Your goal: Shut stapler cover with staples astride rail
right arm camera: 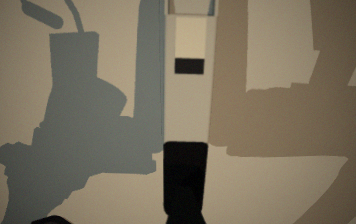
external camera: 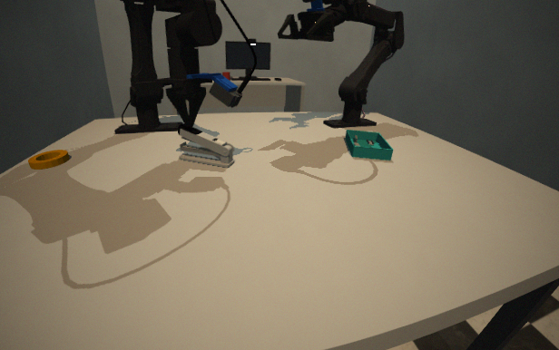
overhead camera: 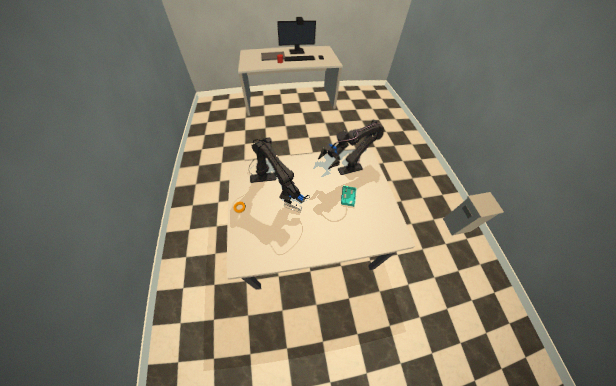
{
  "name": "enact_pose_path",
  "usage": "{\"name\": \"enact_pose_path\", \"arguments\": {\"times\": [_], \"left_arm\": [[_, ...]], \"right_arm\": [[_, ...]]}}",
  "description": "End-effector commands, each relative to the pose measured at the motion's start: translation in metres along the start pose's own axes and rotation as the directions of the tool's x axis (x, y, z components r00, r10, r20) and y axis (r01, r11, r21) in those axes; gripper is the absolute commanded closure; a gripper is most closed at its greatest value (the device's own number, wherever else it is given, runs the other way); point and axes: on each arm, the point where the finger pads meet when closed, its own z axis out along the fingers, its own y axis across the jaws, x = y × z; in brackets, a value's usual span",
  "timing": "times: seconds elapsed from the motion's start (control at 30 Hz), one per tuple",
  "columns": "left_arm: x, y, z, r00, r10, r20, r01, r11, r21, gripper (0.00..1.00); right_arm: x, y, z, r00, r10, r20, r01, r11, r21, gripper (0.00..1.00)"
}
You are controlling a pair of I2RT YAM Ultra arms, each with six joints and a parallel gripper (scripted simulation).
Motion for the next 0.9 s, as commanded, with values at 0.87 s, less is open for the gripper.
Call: {"name": "enact_pose_path", "arguments": {"times": [0.87], "left_arm": [[-0.009, -0.002, -0.001, 1.000, 0.000, 0.028, 0.000, 1.000, 0.007, 0.00]], "right_arm": [[-0.008, -0.002, 0.013, 1.000, -0.005, 0.021, 0.005, 1.000, 0.015, 1.00]]}}
